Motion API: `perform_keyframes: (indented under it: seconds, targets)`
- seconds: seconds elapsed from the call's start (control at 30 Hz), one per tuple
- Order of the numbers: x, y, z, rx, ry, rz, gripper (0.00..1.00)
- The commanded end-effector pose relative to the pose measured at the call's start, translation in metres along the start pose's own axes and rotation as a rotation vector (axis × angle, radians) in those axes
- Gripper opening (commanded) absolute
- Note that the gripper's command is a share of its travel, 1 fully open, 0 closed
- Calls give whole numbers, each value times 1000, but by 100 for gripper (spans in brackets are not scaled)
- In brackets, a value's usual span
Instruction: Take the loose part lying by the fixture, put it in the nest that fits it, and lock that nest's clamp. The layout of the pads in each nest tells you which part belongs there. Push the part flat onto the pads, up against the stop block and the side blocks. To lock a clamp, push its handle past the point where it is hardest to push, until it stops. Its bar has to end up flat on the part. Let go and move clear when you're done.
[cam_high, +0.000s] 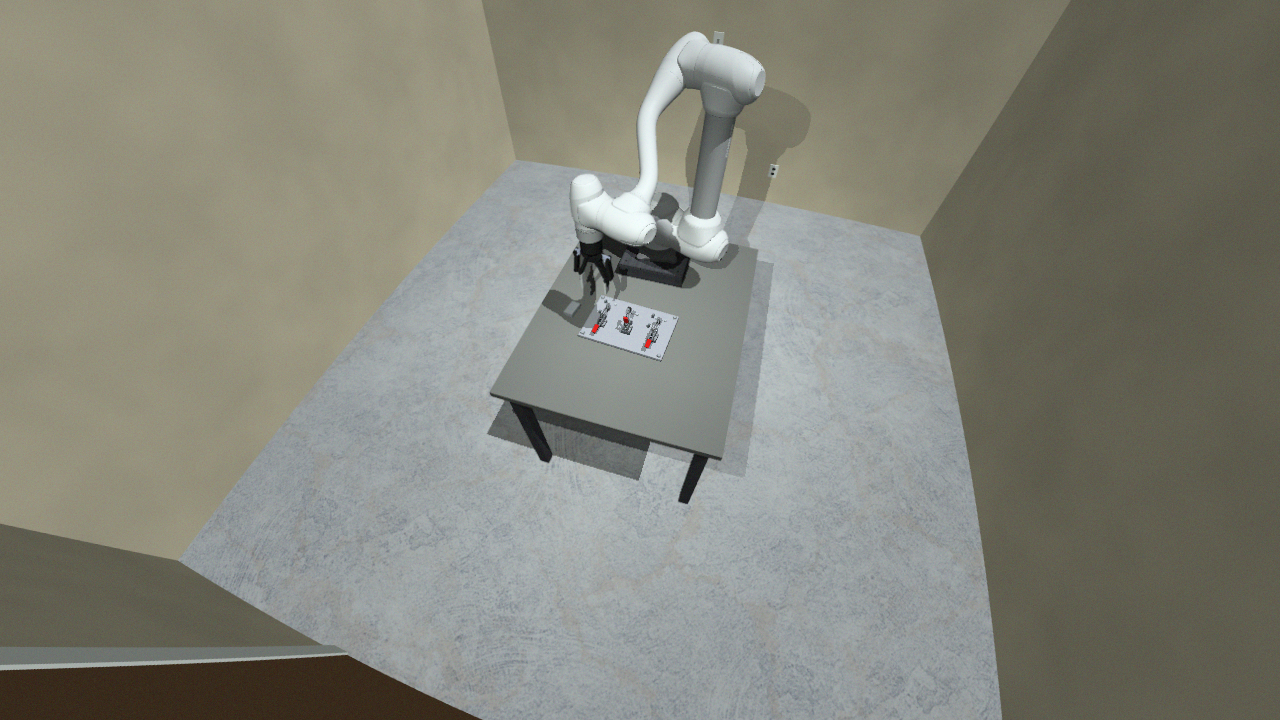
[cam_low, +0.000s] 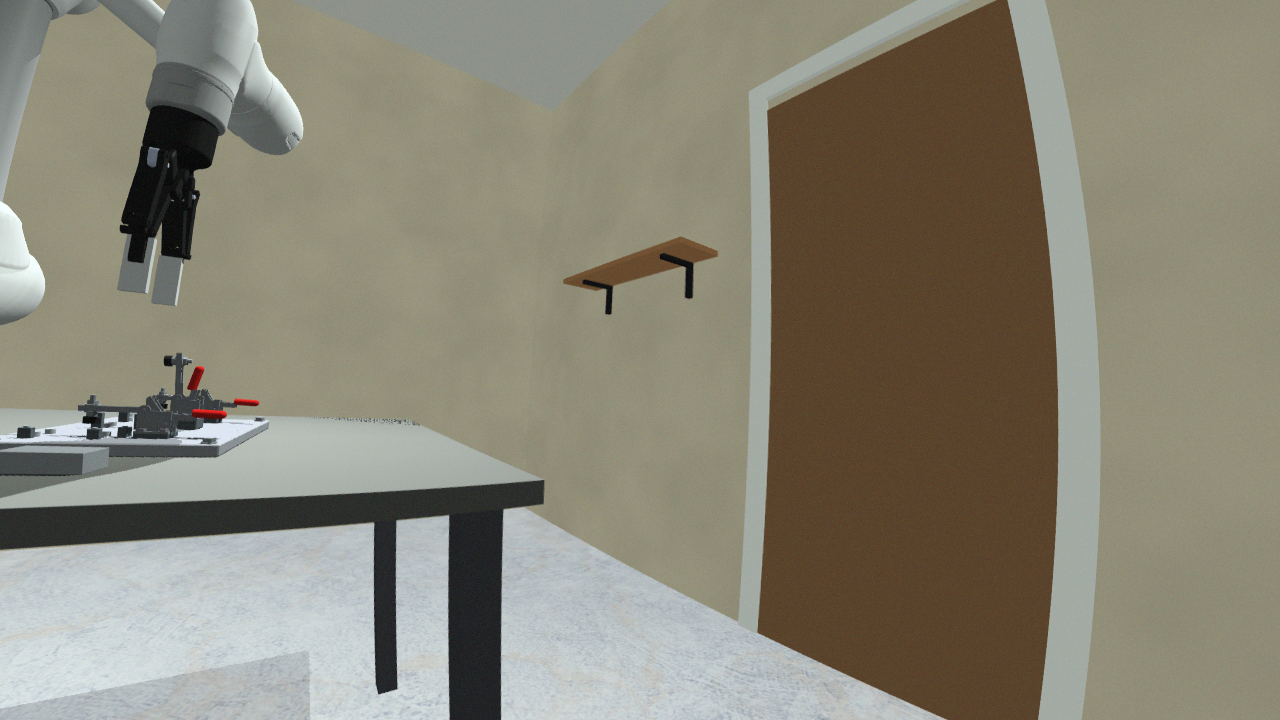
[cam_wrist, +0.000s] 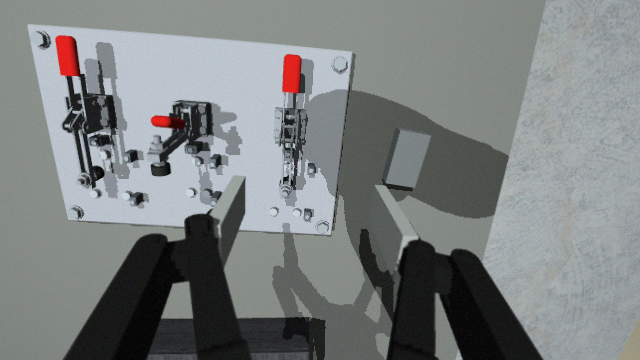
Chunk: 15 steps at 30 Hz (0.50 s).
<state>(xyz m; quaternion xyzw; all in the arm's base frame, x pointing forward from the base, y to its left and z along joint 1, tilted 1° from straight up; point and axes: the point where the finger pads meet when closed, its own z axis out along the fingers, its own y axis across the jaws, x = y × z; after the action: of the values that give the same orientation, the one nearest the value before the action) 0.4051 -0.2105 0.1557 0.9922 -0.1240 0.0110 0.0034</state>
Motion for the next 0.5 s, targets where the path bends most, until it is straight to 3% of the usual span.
perform_keyframes:
  seconds: [0.0, 0.47]
  targets:
    - [-3, 25, 0, 3, 1, -1, 62]
    - [-13, 107, 0, 3, 1, -1, 62]
